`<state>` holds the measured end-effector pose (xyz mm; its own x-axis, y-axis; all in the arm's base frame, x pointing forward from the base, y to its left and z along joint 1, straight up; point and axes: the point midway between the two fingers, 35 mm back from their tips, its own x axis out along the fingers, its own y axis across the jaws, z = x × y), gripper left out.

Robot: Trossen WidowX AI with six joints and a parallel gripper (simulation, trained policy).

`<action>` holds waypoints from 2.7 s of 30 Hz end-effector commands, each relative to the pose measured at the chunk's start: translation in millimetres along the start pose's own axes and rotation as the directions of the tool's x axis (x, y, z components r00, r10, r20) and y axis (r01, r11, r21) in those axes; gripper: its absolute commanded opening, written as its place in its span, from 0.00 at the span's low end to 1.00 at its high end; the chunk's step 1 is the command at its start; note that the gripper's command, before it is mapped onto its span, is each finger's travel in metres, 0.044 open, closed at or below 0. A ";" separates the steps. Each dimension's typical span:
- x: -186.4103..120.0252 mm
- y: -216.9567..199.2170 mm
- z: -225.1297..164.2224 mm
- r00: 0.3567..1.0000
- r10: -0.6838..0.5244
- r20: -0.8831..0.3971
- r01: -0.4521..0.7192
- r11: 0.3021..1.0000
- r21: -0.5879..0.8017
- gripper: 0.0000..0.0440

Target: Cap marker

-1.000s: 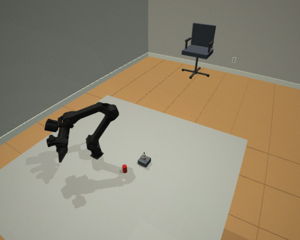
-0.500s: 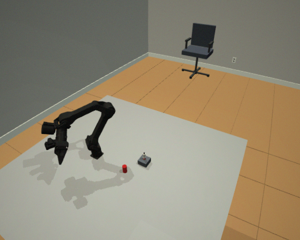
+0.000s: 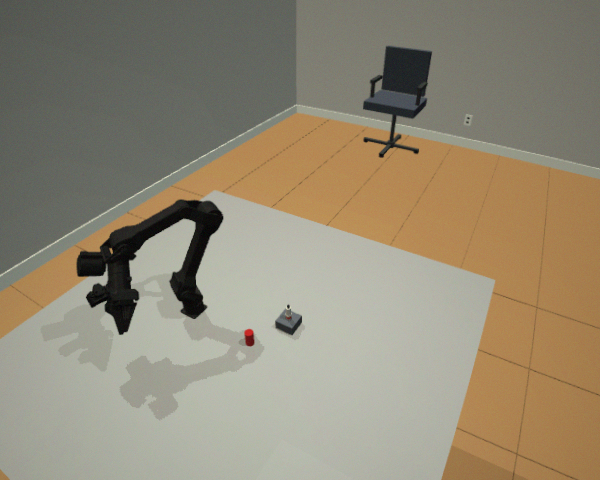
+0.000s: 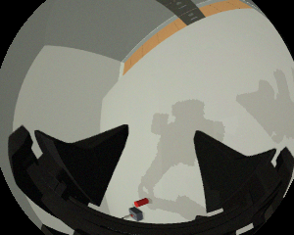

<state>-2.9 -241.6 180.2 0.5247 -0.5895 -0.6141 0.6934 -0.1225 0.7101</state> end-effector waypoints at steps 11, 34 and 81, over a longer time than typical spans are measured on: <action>13.3 3.4 -0.5 0.996 -0.040 -0.081 0.034 0.996 -0.077 0.71; 40.1 8.9 -6.8 0.969 -0.118 -0.217 0.073 0.976 -0.204 0.70; 90.4 26.7 -31.0 0.869 -0.305 -0.390 0.122 0.896 -0.427 0.71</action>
<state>76.9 -272.3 132.3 0.4460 -0.1659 -0.8795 0.8924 0.1572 0.4229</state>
